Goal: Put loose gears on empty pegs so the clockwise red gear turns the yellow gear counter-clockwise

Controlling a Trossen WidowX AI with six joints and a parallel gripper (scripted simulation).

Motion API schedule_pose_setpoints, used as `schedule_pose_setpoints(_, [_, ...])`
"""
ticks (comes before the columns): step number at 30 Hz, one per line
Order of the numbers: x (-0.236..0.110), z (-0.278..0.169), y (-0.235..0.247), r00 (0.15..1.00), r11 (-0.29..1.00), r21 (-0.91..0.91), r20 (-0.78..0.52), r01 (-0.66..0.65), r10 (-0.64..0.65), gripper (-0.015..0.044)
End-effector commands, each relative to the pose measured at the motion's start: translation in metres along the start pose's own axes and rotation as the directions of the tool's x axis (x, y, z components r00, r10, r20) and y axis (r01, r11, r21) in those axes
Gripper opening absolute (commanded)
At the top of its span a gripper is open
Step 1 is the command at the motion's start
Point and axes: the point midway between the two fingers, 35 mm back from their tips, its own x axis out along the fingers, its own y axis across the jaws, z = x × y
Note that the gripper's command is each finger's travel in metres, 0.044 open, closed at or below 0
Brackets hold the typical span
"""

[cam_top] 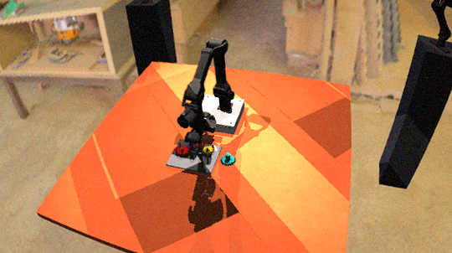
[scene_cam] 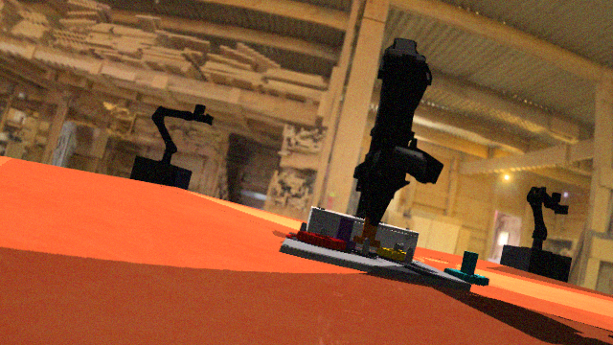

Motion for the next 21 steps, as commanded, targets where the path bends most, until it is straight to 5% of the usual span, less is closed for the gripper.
schedule_pose_setpoints(1, [0.0013,0.0008,-0.0003,1.000,0.999,-0.052,0.002,-0.002,0.002,0.0000])
schedule_pose_setpoints(16, [0.0024,-0.0011,0.0009,1.000,0.903,-0.430,0.002,-0.001,0.002,0.0000])
schedule_pose_setpoints(21, [0.0027,0.0000,0.0001,1.000,0.905,-0.426,0.002,-0.001,0.002,0.0000])
